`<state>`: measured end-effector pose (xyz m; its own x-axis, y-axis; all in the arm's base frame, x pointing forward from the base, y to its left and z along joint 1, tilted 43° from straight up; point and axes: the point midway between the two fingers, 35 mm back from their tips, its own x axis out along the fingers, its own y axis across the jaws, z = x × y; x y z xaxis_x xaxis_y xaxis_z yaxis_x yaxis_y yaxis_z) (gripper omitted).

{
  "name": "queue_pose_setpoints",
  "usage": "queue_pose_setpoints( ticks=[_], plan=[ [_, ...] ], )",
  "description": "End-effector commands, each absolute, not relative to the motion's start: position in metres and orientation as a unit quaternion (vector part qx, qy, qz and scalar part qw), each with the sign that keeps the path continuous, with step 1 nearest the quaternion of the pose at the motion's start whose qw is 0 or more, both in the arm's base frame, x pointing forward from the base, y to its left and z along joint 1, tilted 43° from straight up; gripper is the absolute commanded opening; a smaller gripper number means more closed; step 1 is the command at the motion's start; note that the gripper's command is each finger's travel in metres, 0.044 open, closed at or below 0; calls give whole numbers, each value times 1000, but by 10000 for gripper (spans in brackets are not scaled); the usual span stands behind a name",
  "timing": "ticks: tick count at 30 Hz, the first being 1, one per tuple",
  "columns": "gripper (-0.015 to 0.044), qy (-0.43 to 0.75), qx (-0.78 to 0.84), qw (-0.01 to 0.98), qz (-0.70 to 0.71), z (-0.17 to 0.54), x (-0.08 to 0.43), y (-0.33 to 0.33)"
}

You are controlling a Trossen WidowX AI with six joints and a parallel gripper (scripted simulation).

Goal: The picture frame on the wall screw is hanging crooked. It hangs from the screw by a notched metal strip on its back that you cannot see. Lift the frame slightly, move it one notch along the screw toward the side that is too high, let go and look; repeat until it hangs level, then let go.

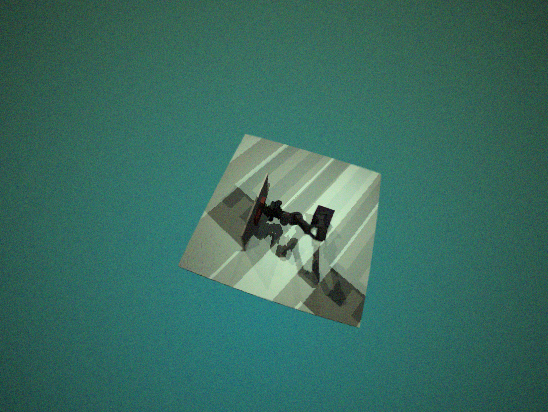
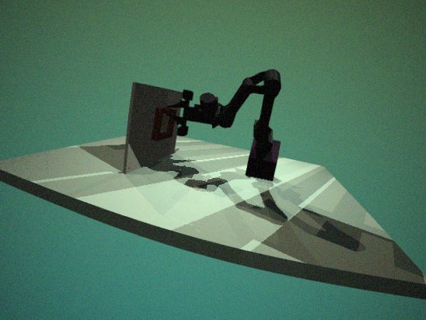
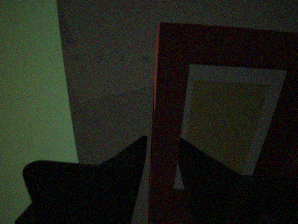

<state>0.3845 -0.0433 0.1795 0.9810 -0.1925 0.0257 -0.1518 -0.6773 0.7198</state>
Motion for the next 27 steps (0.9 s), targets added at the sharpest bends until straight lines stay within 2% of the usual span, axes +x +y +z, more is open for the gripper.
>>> queue_pose_setpoints(
  ticks=[1, 3, 8, 19, 27],
  plan=[
    [210, -94, 915, 392, -27, 179, 384, -43],
    [260, -94, 915, 392, -27, 179, 384, -43],
    [260, -94, 913, 396, -27, 181, 379, -41],
    [260, -96, 881, 462, -36, 177, 291, -22],
    [260, -96, 875, 473, -33, 188, 285, -19]
  ],
)
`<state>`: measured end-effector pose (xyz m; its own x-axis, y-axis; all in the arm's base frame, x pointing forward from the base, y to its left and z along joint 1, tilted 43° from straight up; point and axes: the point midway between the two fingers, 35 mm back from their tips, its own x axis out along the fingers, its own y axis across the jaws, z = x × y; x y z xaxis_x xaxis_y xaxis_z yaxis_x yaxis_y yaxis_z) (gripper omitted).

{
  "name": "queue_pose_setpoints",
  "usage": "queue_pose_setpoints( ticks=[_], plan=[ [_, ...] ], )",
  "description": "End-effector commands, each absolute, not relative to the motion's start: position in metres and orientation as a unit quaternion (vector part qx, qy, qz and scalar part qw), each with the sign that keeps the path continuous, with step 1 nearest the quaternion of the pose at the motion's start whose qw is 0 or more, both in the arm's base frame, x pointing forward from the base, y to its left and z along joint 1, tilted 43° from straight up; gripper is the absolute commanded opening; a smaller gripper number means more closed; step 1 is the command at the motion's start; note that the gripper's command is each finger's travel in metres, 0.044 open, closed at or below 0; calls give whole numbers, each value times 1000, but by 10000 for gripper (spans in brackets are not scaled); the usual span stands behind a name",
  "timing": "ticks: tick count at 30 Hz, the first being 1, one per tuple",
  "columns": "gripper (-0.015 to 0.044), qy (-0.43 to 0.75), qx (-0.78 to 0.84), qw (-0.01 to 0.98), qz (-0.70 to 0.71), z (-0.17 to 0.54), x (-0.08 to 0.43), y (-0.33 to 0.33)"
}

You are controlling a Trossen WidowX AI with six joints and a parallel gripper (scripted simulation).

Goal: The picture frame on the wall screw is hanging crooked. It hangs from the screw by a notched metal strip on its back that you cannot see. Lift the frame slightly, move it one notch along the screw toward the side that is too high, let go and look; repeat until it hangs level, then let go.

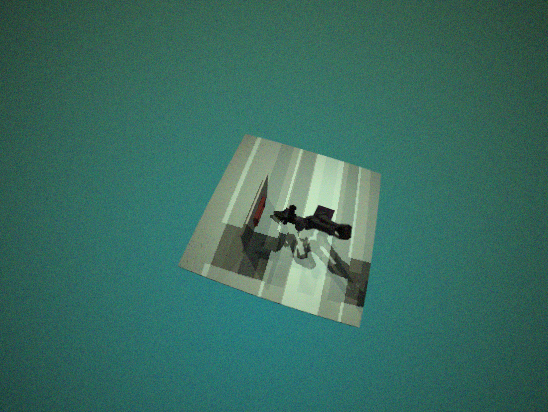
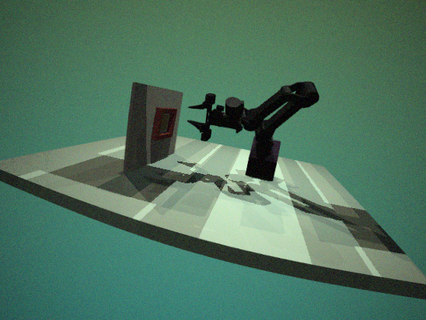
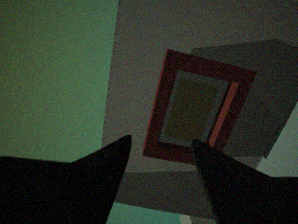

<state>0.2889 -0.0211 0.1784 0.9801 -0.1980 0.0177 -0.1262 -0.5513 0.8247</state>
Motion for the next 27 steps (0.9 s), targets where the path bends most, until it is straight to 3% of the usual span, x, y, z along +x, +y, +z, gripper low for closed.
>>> queue_pose_setpoints(
  ticks=[1, 17, 27],
  plan=[
    [260, -96, 872, 478, -34, 191, 281, -18],
    [260, -91, 819, 565, -48, 214, 205, -16],
    [260, -90, 816, 568, -48, 214, 201, -16]
  ],
)
